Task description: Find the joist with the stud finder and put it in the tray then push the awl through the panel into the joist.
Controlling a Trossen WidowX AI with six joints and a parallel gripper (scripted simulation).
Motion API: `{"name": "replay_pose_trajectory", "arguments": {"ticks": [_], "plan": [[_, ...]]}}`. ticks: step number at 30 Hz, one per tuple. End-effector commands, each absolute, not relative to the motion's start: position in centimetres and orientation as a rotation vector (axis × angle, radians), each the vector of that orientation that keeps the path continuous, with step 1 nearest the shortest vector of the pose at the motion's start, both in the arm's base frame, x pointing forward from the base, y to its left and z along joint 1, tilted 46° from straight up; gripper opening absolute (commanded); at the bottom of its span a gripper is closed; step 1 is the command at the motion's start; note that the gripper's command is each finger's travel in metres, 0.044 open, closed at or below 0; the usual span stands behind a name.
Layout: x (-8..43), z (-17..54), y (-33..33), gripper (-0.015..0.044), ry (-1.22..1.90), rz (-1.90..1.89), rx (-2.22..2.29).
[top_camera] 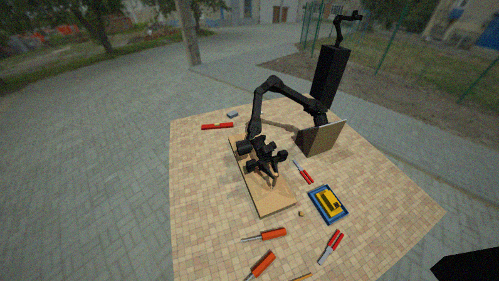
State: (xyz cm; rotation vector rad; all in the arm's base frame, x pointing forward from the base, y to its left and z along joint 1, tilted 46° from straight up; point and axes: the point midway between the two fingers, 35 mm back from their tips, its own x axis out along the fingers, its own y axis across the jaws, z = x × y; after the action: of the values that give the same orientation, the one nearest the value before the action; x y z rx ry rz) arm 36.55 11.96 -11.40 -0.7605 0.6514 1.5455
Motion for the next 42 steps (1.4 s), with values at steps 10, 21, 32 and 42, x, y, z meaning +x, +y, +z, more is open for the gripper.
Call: {"name": "replay_pose_trajectory", "arguments": {"ticks": [10,21,32,42], "plan": [[36.8,-12.5,10.9,0.0000,0.642,1.550,-0.758],[36.9,-13.8,9.6,0.0000,0.642,1.550,-0.758],[36.8,-13.9,9.5,0.0000,0.647,1.550,-0.753],[36.8,-13.9,9.5,0.0000,0.647,1.550,-0.753]]}}
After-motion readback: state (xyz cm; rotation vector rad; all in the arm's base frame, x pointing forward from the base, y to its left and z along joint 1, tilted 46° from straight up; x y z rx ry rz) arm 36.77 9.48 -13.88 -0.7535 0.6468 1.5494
